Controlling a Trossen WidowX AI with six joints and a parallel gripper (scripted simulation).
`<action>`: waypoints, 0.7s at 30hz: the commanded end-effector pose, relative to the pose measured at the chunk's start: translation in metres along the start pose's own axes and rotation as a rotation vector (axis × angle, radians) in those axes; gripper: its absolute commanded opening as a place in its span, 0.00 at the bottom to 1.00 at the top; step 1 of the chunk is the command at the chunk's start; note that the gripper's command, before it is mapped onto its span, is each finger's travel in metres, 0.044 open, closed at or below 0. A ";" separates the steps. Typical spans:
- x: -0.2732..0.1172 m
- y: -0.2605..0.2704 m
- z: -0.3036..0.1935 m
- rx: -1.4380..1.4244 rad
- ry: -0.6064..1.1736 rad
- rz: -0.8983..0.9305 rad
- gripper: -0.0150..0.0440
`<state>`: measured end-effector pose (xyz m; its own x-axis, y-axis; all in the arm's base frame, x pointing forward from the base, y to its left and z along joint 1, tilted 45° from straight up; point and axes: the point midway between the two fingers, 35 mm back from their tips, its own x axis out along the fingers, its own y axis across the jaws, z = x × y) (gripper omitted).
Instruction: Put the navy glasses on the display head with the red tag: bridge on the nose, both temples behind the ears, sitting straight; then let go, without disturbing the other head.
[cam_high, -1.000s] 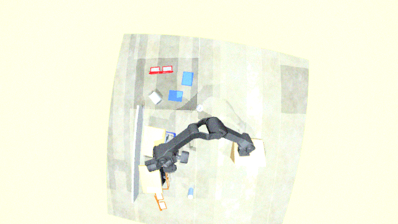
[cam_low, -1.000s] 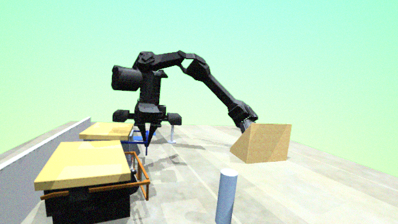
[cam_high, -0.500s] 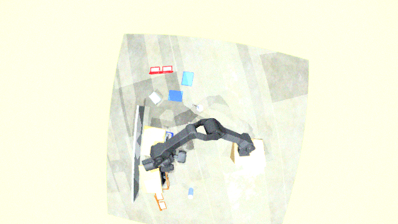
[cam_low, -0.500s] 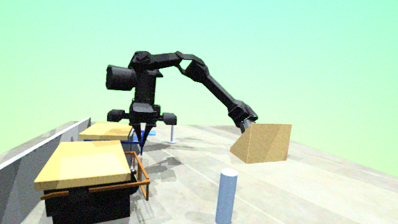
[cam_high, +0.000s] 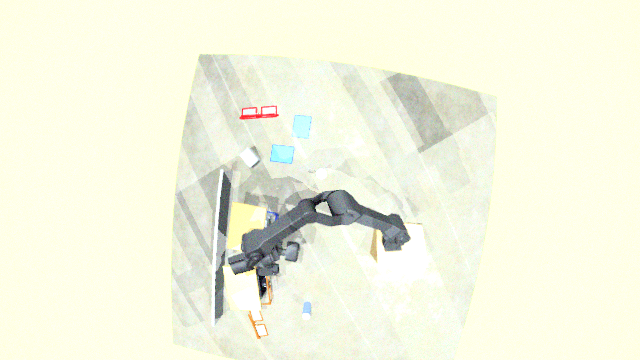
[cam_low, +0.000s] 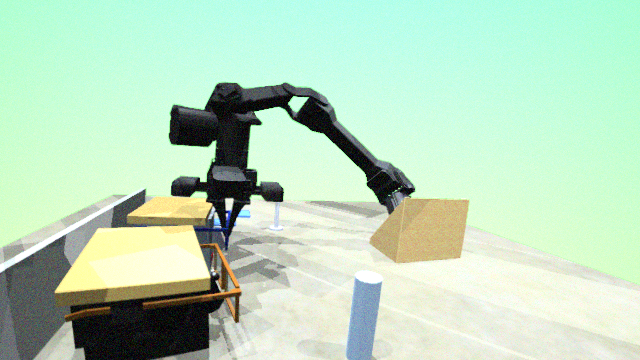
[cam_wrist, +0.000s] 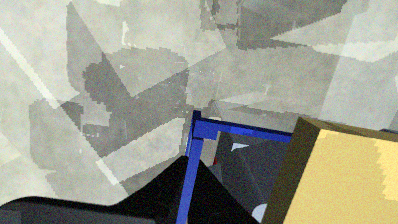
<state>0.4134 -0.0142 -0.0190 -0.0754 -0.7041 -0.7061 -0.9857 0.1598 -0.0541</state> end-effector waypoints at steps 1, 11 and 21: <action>0.001 0.000 -0.001 -0.002 0.004 -0.004 0.25; 0.003 0.000 0.000 0.001 0.000 -0.001 0.39; 0.002 0.000 0.000 0.001 -0.001 0.000 0.44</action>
<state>0.4134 -0.0167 -0.0211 -0.0747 -0.7041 -0.7061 -0.9856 0.1597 -0.0550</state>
